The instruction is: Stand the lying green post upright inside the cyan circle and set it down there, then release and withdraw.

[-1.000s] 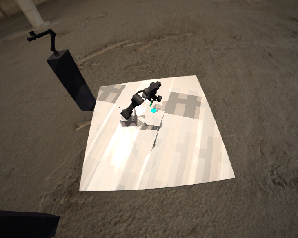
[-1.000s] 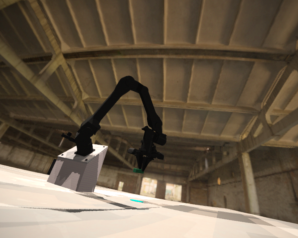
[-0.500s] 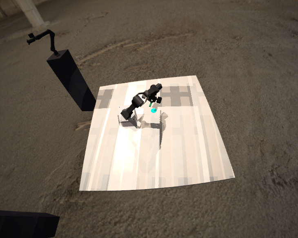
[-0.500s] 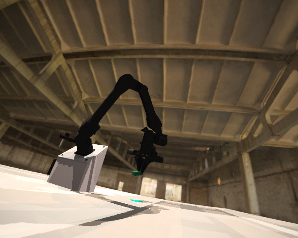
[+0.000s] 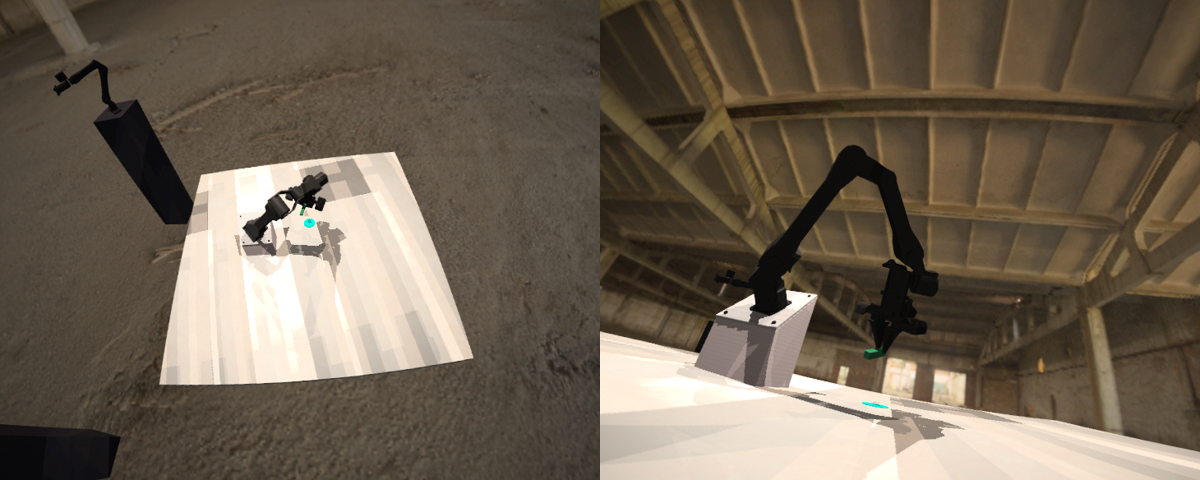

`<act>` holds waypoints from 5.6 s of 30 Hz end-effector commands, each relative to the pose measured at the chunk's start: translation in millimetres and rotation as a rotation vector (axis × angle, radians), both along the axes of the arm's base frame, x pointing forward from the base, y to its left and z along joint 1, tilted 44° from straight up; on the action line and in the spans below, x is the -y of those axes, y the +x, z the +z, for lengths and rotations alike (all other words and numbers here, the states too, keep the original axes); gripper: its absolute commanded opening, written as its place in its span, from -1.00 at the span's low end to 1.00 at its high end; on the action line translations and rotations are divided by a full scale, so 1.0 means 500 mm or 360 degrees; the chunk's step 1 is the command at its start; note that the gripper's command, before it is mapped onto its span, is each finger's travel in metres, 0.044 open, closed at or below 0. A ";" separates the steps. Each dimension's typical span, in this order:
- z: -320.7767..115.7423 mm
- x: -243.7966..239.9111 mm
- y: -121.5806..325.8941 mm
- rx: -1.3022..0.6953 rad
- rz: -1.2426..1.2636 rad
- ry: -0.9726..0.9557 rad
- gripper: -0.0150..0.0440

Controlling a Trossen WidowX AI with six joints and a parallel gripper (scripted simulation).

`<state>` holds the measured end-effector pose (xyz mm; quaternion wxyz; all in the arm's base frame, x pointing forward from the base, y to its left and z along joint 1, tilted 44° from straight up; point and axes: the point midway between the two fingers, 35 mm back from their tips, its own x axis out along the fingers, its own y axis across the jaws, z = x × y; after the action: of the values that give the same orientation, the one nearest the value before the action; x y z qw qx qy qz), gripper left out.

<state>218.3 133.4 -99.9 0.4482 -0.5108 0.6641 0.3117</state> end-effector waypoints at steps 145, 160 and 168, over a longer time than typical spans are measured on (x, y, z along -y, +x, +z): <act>0.052 0.029 0.003 0.0474 0.0338 0.1595 -0.42; 0.075 0.034 0.000 0.0605 0.0442 0.1701 -0.42; 0.086 0.037 -0.003 0.0666 0.0491 0.1741 -0.42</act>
<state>217.5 115.6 -59.2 0.7142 -0.3450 0.2338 0.5623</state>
